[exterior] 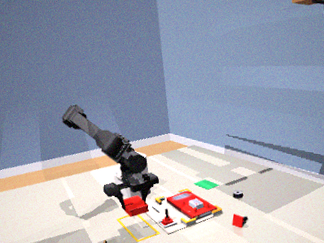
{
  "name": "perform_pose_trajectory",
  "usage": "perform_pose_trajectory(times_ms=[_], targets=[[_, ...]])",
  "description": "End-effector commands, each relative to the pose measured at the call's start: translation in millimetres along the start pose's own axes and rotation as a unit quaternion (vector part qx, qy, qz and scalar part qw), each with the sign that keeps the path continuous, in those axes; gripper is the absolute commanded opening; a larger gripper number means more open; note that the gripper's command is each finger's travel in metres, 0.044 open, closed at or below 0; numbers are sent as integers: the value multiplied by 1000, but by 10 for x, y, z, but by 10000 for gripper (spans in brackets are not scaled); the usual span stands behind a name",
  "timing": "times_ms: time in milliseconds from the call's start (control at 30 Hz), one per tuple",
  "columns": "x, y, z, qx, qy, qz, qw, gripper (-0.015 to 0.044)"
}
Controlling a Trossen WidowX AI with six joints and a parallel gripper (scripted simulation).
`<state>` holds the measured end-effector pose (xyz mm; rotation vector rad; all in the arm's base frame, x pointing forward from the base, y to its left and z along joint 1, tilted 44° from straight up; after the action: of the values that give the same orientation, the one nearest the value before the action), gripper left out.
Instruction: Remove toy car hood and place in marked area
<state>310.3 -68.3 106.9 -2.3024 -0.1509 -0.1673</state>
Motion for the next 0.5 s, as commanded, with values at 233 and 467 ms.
perform_pose_trajectory(times_ms=[233,467], targets=[[-15,104,12,2,-3,2,1000,0],[-16,157,12,2,-3,2,1000,0]])
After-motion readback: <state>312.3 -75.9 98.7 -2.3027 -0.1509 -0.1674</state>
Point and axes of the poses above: the point midway between the two fingers, 35 mm back from their tips, its own y axis out along the fingers, its own z axis across the jaws, x = y × z, the point moved 1 cm from there along -y, back along the fingers, and after that the axes turned 4 degrees about y, right-handed, at the moved point
